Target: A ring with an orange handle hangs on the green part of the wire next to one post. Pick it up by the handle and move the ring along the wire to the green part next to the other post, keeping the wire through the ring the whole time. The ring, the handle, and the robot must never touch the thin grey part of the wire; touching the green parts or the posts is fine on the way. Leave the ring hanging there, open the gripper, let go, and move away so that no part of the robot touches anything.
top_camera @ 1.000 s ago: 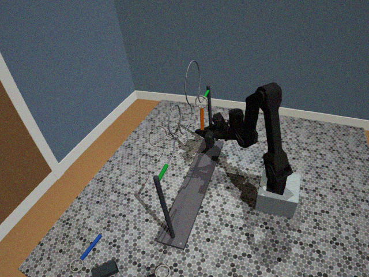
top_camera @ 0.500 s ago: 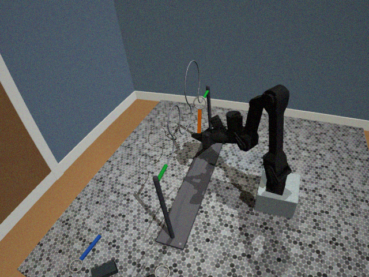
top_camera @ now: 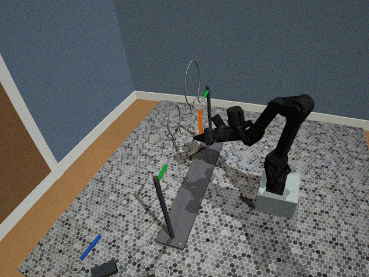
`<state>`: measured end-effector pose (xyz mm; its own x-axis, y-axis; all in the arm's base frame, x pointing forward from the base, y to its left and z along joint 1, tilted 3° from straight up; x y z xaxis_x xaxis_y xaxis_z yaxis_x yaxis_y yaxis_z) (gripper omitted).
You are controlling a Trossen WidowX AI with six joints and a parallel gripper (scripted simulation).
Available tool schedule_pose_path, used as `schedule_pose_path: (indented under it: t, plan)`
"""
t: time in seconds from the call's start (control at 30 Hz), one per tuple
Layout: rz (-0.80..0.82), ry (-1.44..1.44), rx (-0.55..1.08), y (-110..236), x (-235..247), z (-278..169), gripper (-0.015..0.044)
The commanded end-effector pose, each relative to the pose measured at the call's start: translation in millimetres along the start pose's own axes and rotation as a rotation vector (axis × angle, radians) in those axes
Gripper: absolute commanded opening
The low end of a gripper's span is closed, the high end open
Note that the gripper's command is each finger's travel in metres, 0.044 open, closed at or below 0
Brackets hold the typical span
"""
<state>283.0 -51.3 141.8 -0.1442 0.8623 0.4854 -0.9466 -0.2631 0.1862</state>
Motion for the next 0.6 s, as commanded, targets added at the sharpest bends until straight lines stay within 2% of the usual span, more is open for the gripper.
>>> schedule_pose_path:
  t: [0.0, 0.57]
  plan:
    - [0.024, -0.053, 0.033, 7, 12, 5, -0.015]
    - [0.08, -0.217, 0.151, 25, 38, 17, -0.015]
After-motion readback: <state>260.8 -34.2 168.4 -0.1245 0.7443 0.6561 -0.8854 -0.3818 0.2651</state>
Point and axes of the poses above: the point midway between the two fingers, 35 mm back from their tips, its own y axis back along the fingers, its own x axis across the jaws, z = x × y, the point moved 5 cm from there along y, back along the fingers, and after that the axes turned 4 degrees about y, right-handed, at the moved point
